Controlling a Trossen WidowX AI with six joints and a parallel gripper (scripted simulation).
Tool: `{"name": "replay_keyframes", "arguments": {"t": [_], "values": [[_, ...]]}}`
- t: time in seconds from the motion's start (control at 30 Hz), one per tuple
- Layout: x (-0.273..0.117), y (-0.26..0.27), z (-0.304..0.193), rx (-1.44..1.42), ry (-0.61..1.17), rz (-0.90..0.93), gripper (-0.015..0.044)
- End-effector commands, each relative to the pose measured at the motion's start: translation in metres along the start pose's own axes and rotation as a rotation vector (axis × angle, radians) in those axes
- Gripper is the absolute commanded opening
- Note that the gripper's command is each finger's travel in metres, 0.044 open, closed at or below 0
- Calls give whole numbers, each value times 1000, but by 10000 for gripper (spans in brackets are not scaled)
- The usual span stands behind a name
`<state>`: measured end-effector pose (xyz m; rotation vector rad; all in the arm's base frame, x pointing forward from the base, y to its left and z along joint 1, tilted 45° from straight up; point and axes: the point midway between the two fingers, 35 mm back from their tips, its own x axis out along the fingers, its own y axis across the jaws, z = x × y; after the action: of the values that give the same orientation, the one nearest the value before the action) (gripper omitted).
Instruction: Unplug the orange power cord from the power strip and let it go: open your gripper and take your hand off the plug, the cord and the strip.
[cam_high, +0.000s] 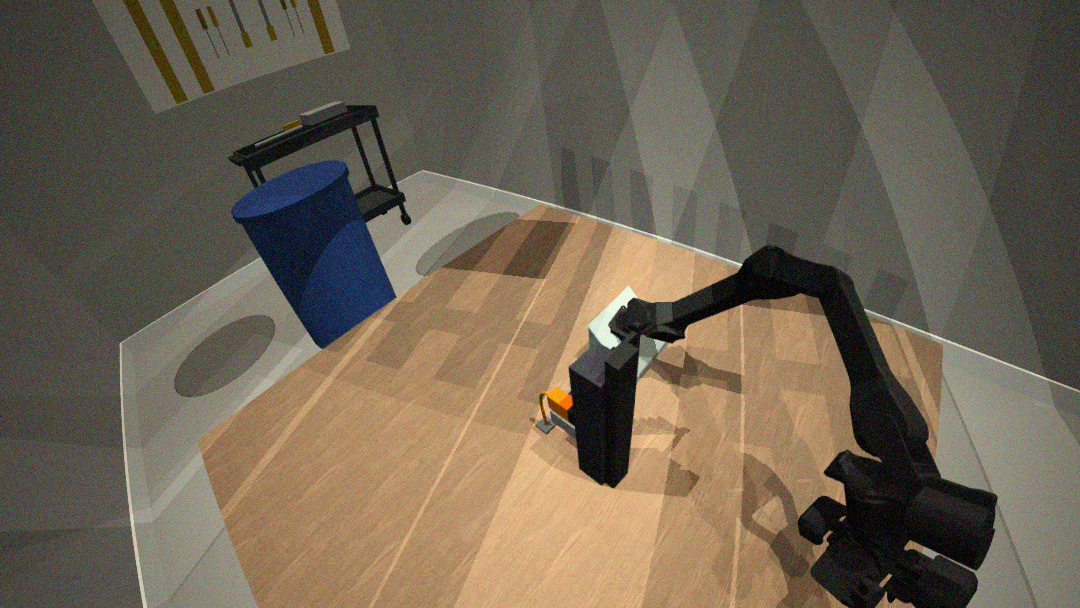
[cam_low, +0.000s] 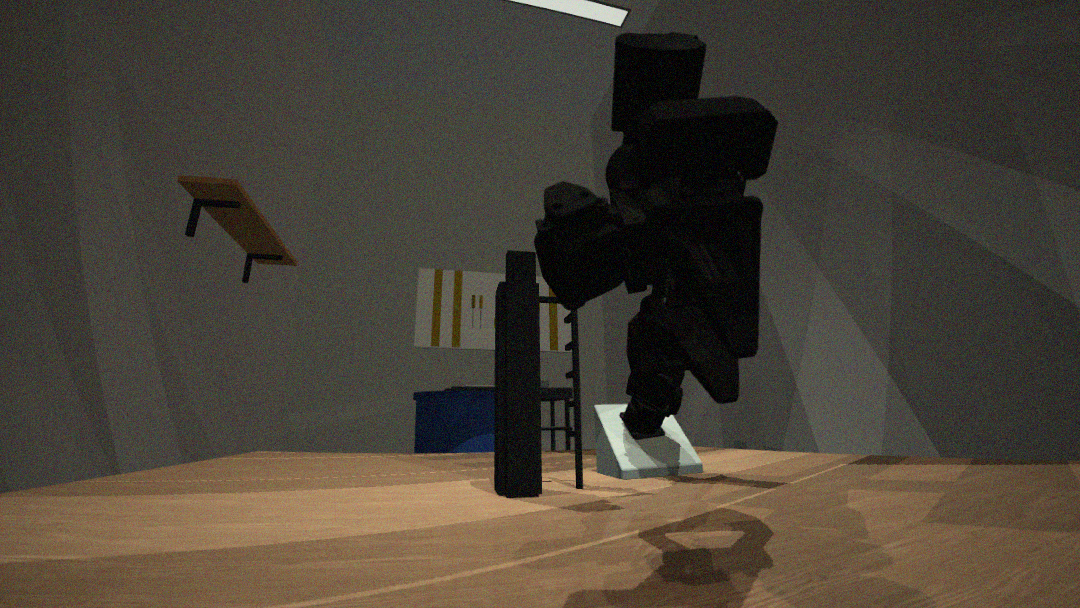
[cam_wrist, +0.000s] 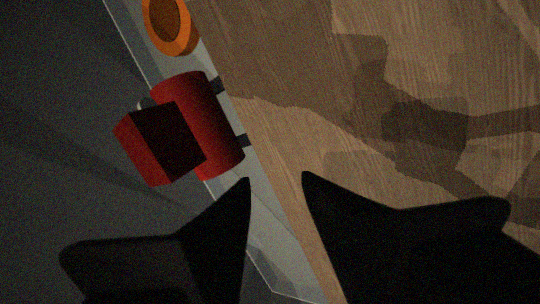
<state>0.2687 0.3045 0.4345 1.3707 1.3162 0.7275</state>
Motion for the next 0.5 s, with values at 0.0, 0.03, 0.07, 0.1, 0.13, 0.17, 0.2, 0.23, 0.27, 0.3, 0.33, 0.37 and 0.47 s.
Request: {"name": "replay_keyframes", "arguments": {"t": [0.0,0.03,0.07,0.1,0.13,0.17,0.2,0.23,0.27,0.3,0.33,0.37,0.47], "values": [[-8,-22,54,17,-114,-45,160],[-12,-29,69,23,-145,-58,160],[-16,-35,83,29,-176,-71,160],[-21,-42,97,36,-205,-84,160],[-26,-50,111,43,-234,-97,160],[-32,-57,125,52,-263,-110,160],[-39,-65,138,60,-291,-124,160],[-45,-73,151,69,-318,-137,160],[-53,-81,163,79,-344,-151,160],[-60,-89,175,89,-370,-165,160],[-68,-98,187,100,-395,-179,160],[-77,-107,198,111,-420,-193,160],[-105,-135,229,150,-492,-235,160]]}}
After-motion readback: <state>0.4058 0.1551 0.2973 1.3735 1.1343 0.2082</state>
